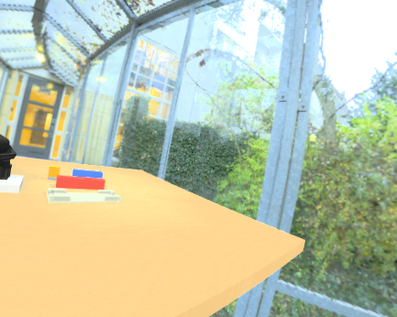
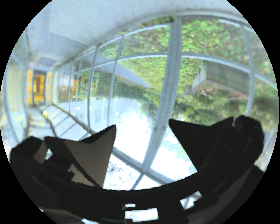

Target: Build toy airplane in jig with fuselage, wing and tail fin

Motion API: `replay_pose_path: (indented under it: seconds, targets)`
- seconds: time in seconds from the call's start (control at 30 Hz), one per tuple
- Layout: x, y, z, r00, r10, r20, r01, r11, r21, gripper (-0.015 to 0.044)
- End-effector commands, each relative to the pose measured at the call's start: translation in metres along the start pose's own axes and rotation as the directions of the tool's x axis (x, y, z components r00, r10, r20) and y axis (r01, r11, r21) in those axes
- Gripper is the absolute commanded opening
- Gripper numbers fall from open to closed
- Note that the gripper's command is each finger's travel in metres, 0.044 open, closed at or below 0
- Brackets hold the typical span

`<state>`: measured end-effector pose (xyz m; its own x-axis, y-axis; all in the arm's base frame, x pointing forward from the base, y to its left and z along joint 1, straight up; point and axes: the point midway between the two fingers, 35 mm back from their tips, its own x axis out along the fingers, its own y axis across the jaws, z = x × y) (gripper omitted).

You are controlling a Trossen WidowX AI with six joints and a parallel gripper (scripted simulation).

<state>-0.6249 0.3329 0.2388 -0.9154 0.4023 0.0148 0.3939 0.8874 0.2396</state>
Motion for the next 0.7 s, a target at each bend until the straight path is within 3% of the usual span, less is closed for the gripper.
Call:
replay_pose_path:
  seconds: [0.0,0.13,0.37,0.67]
  targets:
    - [0.000,0.000,0.000,1.000,0.000,0.000,0.000,1.000,0.000,0.0426]
    - [-0.004,0.020,0.006,0.999,0.029,0.028,-0.028,0.999,-0.036,0.0440]
    - [-0.034,0.121,0.038,0.974,0.161,0.157,-0.129,0.972,-0.197,0.0440]
    - [-0.116,0.260,0.080,0.877,0.340,0.339,-0.185,0.892,-0.413,0.0440]
